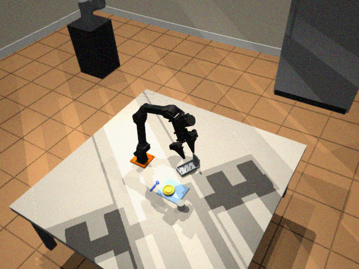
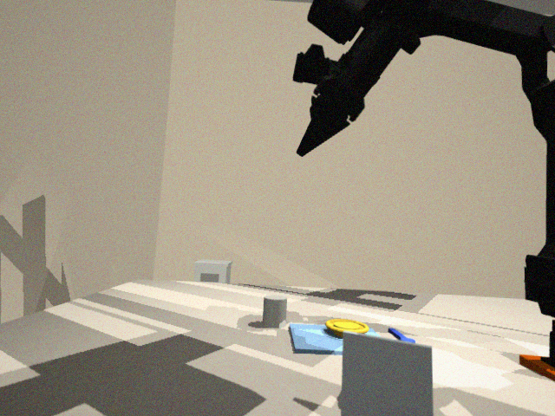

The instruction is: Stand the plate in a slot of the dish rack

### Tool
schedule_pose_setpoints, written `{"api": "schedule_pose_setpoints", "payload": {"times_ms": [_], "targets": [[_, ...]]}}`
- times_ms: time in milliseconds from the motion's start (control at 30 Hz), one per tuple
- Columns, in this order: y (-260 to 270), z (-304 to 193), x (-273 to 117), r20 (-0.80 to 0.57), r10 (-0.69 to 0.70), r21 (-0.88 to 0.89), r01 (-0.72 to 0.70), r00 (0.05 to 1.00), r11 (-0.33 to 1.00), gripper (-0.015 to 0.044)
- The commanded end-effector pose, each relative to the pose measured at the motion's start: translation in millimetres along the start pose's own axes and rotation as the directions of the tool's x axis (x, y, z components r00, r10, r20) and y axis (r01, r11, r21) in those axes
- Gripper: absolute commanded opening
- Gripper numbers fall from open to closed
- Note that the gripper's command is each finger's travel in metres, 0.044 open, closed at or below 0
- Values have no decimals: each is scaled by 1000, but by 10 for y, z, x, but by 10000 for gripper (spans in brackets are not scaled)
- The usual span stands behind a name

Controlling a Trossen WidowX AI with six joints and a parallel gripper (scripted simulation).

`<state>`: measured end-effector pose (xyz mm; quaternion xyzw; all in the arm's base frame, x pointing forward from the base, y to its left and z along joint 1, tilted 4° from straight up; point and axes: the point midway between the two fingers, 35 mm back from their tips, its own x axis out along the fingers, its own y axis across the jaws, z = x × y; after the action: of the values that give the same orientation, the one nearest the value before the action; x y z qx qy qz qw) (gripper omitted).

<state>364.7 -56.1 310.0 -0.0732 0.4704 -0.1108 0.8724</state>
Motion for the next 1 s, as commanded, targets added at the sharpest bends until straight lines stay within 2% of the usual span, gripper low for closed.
{"api": "schedule_pose_setpoints", "payload": {"times_ms": [0,233,500,833,967], "targets": [[-145,-302,251,-152,32,-33,-38,988,999,400],[-390,-786,485,-357,116,-23,-133,927,991,400],[-589,-1318,595,-526,264,65,-271,809,960,400],[-599,-1367,617,-536,278,76,-283,797,956,400],[-521,-1551,988,-535,278,76,-282,798,956,400]]}}
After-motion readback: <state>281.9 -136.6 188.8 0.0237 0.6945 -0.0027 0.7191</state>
